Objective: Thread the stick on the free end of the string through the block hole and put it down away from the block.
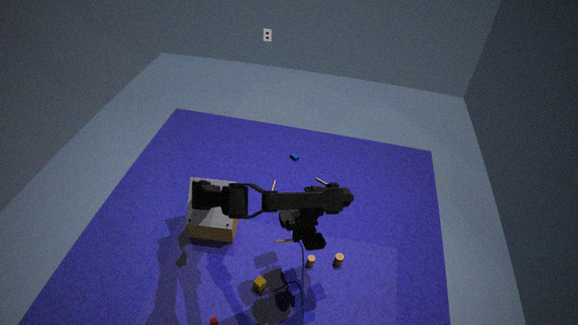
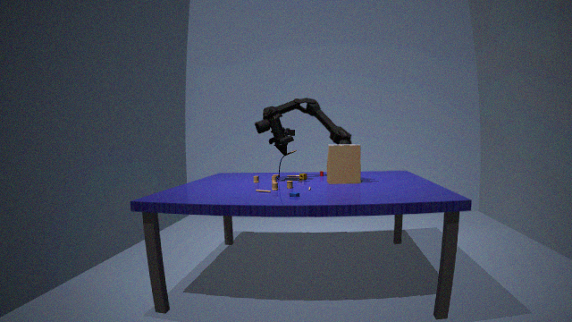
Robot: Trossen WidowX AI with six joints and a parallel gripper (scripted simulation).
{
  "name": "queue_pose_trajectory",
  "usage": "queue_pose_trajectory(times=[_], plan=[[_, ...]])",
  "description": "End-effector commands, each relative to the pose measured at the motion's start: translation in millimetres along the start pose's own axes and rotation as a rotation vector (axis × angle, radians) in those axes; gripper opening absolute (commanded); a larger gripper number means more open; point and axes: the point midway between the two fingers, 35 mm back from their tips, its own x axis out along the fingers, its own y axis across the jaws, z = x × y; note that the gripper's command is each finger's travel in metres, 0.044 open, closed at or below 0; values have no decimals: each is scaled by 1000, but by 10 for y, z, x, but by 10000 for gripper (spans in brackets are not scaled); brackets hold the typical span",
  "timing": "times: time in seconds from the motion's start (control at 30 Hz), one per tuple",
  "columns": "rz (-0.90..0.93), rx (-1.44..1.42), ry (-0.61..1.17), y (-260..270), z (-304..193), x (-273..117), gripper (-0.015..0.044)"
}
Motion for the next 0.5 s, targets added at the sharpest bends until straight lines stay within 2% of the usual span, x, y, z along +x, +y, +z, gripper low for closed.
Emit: queue_pose_trajectory(times=[0.0, 0.47], plan=[[9, 10, 5, 17, -15, -19, 0], [16, 490, 11, 19, -26, -22, 0]])
